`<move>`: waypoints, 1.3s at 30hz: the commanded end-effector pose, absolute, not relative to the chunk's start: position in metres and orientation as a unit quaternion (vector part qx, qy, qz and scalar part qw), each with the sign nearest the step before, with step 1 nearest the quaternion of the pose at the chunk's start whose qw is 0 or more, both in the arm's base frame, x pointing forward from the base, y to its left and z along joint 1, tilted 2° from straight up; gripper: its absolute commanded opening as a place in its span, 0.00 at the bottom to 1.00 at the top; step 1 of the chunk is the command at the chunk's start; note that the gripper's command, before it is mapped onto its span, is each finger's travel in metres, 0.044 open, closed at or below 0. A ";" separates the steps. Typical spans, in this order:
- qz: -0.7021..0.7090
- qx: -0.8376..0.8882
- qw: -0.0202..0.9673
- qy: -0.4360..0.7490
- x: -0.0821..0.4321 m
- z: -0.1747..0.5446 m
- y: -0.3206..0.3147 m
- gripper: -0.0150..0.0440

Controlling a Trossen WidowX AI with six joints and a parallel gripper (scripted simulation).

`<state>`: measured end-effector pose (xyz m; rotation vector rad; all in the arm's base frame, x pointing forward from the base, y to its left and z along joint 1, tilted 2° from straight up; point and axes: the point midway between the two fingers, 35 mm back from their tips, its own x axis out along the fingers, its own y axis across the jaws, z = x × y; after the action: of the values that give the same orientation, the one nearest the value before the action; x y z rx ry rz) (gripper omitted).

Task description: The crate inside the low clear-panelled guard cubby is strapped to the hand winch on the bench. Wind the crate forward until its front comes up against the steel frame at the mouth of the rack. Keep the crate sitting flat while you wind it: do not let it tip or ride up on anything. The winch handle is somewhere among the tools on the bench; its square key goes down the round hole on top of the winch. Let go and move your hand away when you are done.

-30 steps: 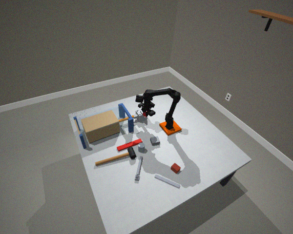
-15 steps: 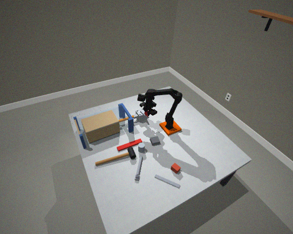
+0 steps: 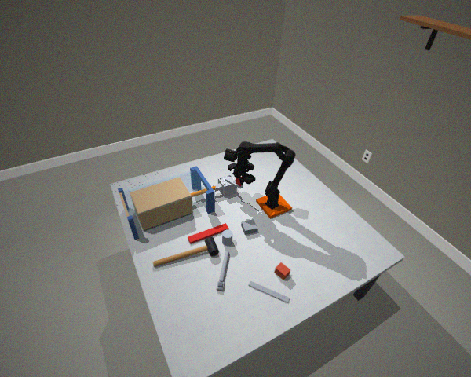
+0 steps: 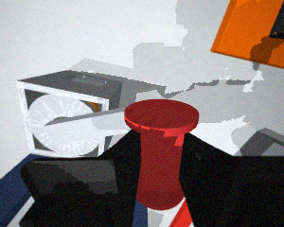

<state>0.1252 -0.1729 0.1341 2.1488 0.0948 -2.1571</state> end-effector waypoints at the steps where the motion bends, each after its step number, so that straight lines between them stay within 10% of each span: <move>1: -0.712 0.700 0.047 0.029 0.117 0.131 -0.176 0.25; 39: -0.714 0.698 0.047 0.028 0.074 0.133 -0.208 0.25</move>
<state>0.0787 -0.2028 0.1355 2.1413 0.0859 -2.1622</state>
